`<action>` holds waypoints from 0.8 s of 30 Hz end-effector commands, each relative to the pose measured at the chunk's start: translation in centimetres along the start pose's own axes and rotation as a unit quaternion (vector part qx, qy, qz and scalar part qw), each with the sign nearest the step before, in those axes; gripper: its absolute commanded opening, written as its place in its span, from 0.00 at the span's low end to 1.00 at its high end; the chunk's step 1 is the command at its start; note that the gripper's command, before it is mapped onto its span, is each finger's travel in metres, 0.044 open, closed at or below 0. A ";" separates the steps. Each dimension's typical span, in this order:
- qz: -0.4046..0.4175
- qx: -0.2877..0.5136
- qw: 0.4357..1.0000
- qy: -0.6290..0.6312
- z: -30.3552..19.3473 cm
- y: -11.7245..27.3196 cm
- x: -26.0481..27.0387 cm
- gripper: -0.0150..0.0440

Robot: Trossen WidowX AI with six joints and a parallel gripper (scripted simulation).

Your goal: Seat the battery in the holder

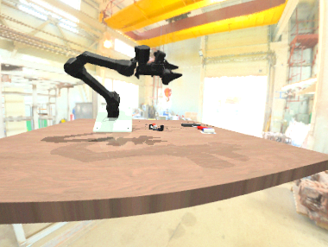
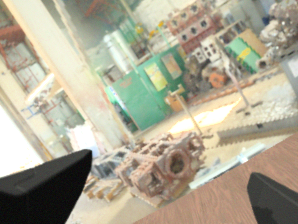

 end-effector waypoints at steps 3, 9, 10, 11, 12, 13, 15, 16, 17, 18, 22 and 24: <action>-0.008 0.052 0.998 0.024 -2.0 -1.4 0.2 0.80; -0.011 0.258 0.955 0.146 -11.0 -5.1 1.4 0.67; -0.008 0.291 0.942 0.170 -12.5 -5.3 1.7 0.67; -0.003 0.323 0.926 0.194 -14.1 -5.5 1.9 0.67; 0.003 0.354 0.909 0.220 -15.6 -5.7 2.2 0.67; 0.010 0.385 0.890 0.245 -17.1 -5.7 2.4 0.67; 0.026 0.442 0.846 0.297 -20.1 -5.5 2.9 0.67; 0.036 0.469 0.821 0.324 -21.5 -5.3 3.1 0.67; 0.046 0.495 0.794 0.350 -22.9 -5.0 3.3 0.67; 0.057 0.519 0.765 0.376 -24.3 -4.7 3.5 0.67; 0.109 0.601 0.632 0.477 -29.2 -2.8 4.1 0.67; 0.137 0.631 0.555 0.524 -31.4 -1.7 4.3 0.67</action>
Point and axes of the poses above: the point midway between the two fingers, 35 mm back from their tips, its own y axis back along the fingers, its own x axis across the jaws, z = x × y, the point moved 3 cm from there along y, back along the fingers, and after that the axes turned 9 degrees about -y, right-handed, at the moved point
